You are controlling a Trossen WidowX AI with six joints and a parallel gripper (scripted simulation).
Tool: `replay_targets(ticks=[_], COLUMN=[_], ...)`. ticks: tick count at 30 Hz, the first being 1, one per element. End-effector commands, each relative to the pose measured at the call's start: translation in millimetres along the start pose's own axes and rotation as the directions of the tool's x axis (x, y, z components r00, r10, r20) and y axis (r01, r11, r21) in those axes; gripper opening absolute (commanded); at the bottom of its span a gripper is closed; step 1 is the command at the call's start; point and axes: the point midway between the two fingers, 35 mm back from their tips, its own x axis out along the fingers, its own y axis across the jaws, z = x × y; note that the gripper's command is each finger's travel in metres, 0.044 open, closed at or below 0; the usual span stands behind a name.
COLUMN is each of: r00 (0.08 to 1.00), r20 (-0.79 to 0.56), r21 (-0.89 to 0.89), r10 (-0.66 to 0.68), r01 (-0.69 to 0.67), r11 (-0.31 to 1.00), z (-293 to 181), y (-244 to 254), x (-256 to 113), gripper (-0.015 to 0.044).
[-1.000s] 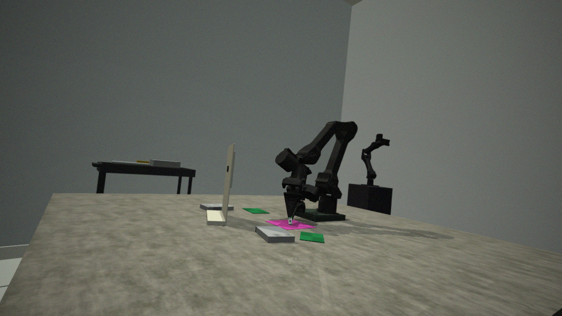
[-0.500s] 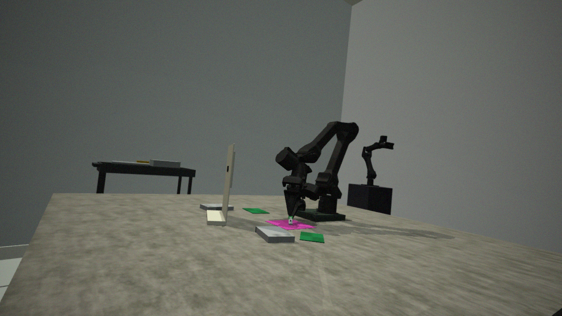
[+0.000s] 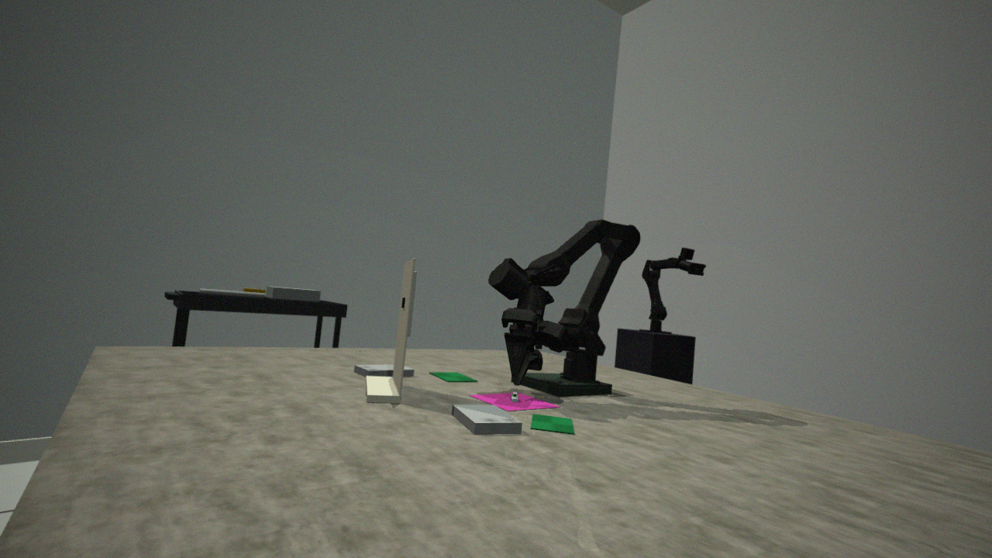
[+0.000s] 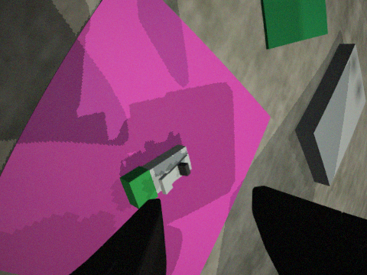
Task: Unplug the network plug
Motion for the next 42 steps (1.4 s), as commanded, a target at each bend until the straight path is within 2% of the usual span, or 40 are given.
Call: replay_targets(ticks=[1,42], r00=[1.0,1.0], r20=[0.001,0.002], r21=[-0.003,-0.004], r10=[-0.004,-0.005], r01=[0.004,0.005], r11=[1.0,1.0], z=[0.4,-2.2], y=[-0.9,-32.4], x=[-5.0,-49.6], gripper=[0.0156,0.0156])
